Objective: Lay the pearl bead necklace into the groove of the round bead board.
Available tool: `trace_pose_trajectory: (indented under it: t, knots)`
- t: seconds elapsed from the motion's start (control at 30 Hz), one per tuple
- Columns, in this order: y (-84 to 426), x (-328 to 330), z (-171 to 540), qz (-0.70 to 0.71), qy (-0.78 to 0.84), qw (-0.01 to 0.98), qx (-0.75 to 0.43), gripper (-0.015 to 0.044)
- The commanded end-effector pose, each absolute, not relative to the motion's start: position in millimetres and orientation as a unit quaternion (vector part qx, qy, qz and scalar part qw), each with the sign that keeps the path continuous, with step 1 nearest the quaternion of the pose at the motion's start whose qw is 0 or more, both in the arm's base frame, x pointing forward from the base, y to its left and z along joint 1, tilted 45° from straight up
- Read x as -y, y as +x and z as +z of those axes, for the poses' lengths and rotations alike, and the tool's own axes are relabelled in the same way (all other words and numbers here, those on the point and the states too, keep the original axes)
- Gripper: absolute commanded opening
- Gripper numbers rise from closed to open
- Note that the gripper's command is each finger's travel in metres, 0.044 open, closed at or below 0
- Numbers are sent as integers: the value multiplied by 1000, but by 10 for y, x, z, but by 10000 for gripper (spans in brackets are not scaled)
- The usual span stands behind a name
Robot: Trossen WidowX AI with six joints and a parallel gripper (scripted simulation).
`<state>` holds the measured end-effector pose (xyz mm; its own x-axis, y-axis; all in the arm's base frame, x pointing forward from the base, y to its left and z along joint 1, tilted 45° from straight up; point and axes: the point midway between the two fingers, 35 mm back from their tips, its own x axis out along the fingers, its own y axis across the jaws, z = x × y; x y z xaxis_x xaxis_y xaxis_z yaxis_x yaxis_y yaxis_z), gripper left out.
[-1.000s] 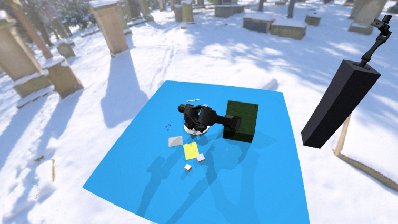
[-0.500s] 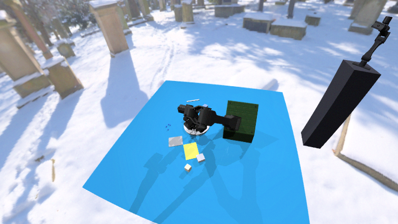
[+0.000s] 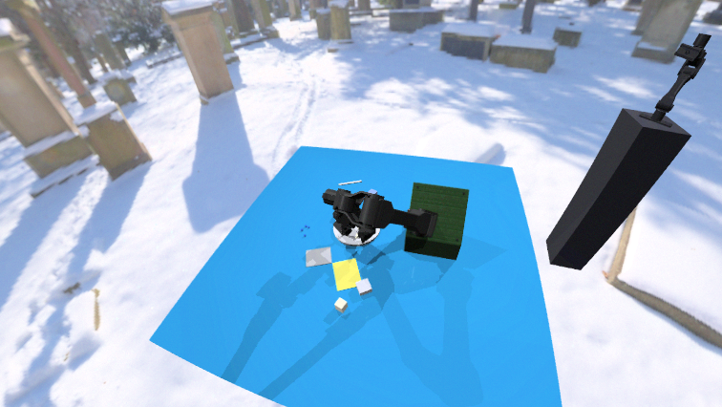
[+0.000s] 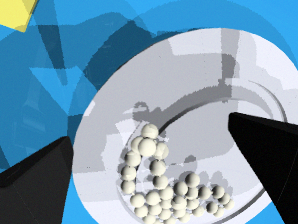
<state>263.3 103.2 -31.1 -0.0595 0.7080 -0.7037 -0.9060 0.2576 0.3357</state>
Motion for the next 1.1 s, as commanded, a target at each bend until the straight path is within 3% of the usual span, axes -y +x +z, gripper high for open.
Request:
trace_pose_trajectory:
  t: [0.0, 0.57, 0.77, 0.97, 1.07]
  knots:
    - [2642, -1022, -300, 598, -122, 675, -414, 440]
    - [2642, -1022, -300, 598, -122, 675, -414, 440]
    - [2718, -890, -349, 521, -19, 696, -493, 282]
    - [2698, -576, -493, 311, 223, 656, -651, 125]
    - [2668, -416, -563, 182, 342, 600, -700, 120]
